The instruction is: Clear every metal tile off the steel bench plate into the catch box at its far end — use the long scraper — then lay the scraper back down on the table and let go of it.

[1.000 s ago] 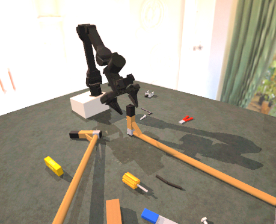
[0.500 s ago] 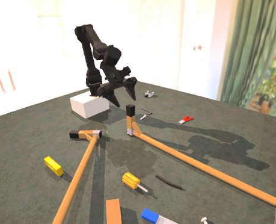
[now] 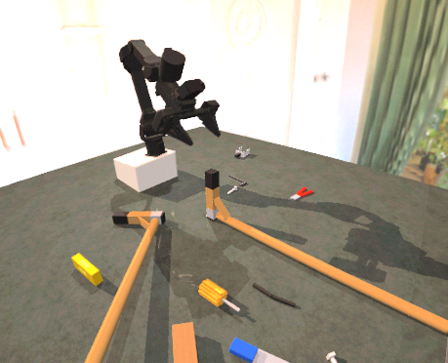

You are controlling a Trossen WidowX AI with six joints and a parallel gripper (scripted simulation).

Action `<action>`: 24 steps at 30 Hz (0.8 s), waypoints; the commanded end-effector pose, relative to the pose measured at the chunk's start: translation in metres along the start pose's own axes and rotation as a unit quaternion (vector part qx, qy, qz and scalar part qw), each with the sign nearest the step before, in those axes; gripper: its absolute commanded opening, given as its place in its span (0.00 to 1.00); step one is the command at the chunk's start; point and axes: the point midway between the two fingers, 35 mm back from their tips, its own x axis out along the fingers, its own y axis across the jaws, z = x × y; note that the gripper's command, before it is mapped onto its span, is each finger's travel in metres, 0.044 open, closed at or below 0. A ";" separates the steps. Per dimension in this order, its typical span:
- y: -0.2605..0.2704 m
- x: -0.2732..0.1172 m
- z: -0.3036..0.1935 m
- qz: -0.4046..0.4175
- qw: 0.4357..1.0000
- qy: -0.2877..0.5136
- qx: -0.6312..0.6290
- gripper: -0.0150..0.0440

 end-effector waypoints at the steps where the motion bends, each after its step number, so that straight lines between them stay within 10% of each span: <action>1: -0.001 -0.019 0.020 0.000 0.999 -0.038 -0.004 1.00; 24: 0.007 -0.115 0.084 0.019 0.980 -0.196 -0.007 1.00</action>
